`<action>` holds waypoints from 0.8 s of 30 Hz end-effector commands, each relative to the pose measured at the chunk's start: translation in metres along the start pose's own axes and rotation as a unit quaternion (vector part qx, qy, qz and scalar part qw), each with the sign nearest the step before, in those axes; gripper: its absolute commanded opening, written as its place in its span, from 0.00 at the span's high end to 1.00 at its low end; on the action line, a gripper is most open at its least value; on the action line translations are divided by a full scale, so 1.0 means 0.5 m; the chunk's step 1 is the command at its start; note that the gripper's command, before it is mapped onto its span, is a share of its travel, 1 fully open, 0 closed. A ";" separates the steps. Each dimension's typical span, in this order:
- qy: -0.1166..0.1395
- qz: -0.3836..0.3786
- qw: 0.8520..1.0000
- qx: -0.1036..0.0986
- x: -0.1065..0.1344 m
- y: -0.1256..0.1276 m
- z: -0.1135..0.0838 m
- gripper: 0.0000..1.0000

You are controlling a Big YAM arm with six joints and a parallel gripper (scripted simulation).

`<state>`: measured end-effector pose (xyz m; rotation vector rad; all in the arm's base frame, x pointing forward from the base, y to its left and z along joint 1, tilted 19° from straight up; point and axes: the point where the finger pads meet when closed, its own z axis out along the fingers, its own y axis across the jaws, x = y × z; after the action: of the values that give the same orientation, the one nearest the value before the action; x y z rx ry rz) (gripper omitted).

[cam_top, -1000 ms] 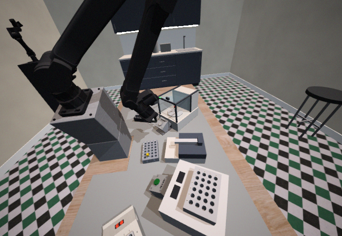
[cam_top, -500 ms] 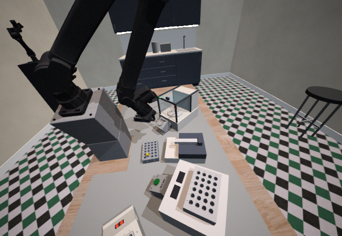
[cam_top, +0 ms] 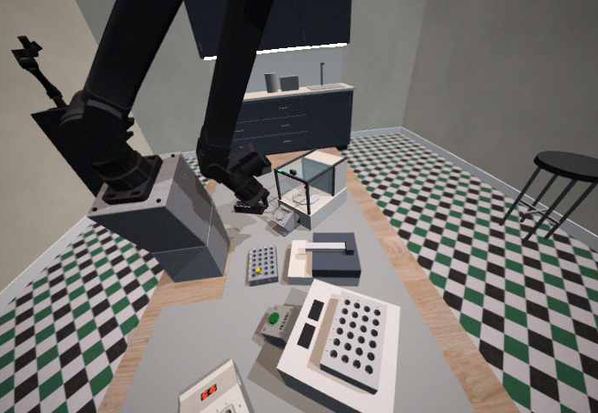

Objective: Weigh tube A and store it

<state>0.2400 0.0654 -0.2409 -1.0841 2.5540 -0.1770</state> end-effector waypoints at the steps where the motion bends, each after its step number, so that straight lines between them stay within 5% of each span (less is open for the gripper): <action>1: -0.002 -0.003 1.000 -0.002 -0.005 0.007 -0.032 1.00; 16: -0.007 -0.004 1.000 0.000 -0.014 0.003 -0.032 1.00; 17: 0.000 -0.002 1.000 -0.002 -0.012 0.004 -0.035 0.70; 24: 0.001 -0.002 1.000 -0.003 -0.020 0.006 -0.057 0.70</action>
<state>0.2375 0.0686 -0.2250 -1.0885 2.5615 -0.1799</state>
